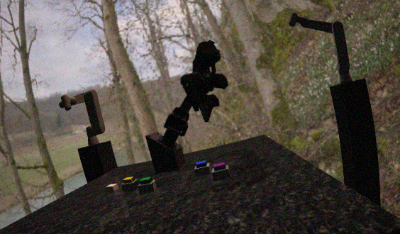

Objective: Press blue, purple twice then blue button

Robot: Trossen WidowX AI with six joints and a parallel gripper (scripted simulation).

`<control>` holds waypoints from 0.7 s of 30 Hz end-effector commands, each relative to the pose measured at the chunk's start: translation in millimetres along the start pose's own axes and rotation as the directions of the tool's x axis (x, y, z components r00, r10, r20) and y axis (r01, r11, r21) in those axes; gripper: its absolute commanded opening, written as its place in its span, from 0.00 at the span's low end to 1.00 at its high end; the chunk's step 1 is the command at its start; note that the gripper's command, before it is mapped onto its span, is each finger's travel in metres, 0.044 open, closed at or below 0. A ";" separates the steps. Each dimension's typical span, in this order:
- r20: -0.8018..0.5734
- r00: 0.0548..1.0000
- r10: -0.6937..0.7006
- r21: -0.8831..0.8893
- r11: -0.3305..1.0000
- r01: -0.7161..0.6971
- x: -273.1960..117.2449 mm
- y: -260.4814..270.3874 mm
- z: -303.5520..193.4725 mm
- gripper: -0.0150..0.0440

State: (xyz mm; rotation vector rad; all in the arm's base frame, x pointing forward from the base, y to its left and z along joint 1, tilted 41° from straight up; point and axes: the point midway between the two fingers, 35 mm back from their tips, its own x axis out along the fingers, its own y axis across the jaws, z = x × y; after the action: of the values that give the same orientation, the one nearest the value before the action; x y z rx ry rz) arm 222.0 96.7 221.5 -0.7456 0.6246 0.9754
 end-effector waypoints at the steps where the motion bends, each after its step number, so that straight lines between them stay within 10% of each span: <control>1: 0.033 0.916 0.401 0.902 0.382 -0.200 36.6 42.8 -48.6 0.93; 4: 0.068 0.888 0.455 0.971 0.174 -0.163 39.0 49.6 -53.6 0.93; 21: 0.066 0.888 0.454 0.971 0.176 -0.161 46.7 52.4 -53.3 0.84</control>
State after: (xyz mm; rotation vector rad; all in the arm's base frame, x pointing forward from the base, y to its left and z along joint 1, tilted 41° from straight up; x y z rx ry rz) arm 188.3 91.8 146.2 0.4731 1.4689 0.6356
